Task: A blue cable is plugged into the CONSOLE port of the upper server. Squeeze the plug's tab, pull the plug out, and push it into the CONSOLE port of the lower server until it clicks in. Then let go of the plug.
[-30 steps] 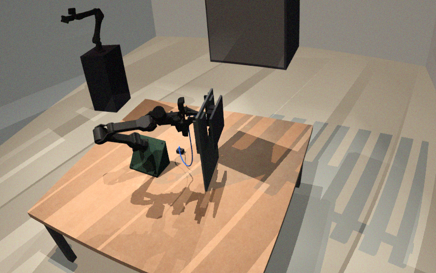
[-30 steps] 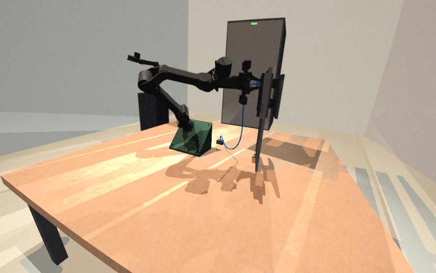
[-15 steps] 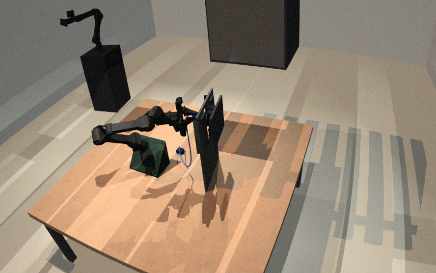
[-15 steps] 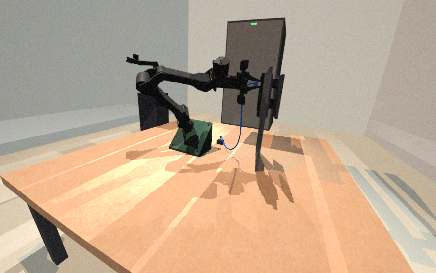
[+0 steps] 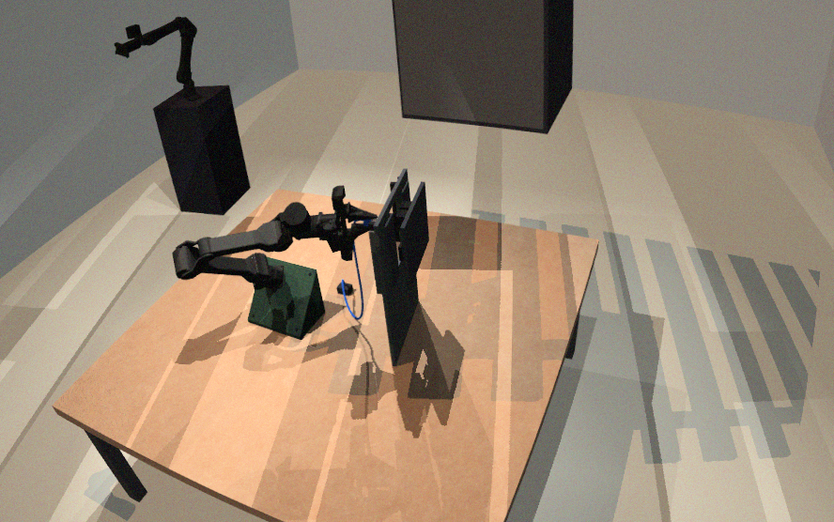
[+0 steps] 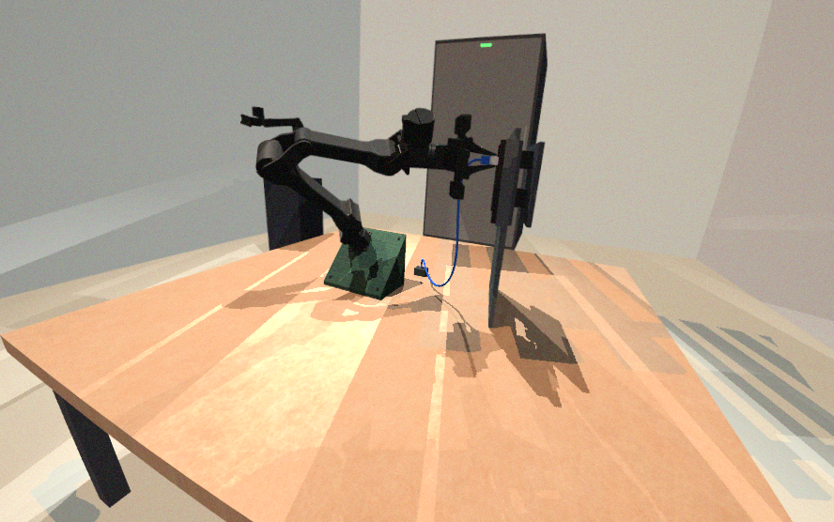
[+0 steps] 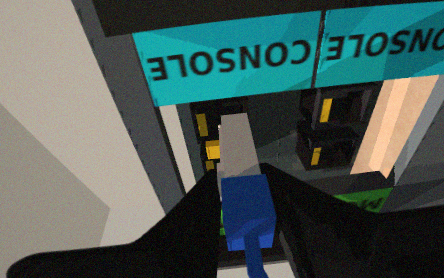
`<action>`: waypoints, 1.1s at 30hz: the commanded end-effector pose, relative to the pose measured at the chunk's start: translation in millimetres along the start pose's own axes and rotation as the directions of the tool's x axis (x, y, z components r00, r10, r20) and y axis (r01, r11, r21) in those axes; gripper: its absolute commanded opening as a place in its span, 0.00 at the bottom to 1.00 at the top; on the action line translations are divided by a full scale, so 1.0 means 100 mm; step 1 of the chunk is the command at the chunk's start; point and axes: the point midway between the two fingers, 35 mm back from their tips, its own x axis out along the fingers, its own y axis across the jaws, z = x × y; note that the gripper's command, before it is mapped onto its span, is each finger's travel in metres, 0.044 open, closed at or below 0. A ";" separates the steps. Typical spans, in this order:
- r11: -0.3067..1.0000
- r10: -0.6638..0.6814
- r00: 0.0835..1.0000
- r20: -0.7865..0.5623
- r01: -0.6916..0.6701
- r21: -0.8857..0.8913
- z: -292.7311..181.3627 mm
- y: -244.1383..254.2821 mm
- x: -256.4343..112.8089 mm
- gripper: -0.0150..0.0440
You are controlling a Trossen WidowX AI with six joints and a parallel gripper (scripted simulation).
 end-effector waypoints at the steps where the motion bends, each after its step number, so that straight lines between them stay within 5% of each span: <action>1: 1.000 -0.001 1.000 -0.001 0.001 0.003 -0.01 -0.01 -0.03 0.25; 33: 1.000 -0.002 1.000 -0.002 0.002 0.003 -0.06 -0.01 -0.24 0.25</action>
